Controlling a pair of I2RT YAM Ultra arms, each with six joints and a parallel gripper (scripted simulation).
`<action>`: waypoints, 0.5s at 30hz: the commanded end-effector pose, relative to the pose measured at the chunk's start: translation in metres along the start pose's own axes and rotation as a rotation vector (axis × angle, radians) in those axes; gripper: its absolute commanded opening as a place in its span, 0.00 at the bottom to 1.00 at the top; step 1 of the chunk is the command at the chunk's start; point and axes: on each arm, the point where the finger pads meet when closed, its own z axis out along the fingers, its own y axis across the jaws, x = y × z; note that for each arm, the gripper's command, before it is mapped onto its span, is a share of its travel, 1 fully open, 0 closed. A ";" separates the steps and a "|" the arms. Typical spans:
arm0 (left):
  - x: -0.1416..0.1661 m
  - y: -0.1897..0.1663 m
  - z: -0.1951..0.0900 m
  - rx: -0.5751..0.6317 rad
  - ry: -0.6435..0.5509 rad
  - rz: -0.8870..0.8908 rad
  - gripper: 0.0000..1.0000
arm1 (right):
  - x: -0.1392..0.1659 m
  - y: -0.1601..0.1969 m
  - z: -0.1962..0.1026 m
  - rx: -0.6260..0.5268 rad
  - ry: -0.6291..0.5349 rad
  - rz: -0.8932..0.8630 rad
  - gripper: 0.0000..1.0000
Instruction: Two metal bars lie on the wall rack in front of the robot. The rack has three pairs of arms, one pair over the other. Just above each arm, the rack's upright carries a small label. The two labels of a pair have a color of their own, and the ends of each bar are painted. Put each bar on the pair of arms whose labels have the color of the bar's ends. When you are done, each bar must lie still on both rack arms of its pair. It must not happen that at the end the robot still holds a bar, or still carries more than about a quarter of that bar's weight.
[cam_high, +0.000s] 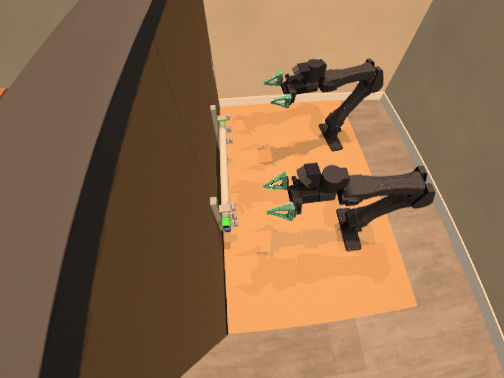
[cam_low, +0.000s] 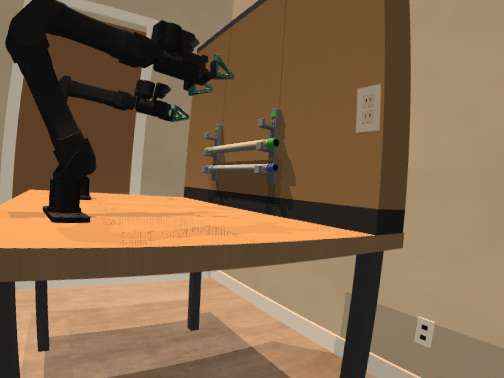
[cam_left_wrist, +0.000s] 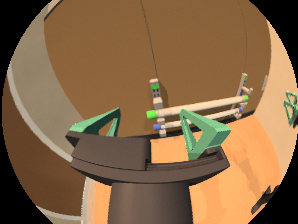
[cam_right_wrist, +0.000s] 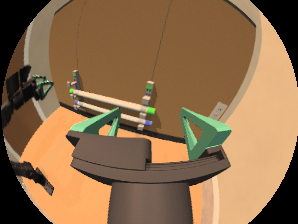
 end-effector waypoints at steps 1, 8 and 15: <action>-0.016 -0.001 -0.010 -0.015 -0.072 0.063 1.00 | 0.003 0.003 0.004 0.017 -0.011 -0.064 1.00; -0.009 -0.007 -0.011 -0.020 -0.071 0.153 1.00 | 0.010 0.010 0.006 0.025 -0.004 -0.154 1.00; -0.003 -0.012 -0.013 -0.023 -0.071 0.219 1.00 | 0.015 0.015 0.008 0.031 0.001 -0.220 1.00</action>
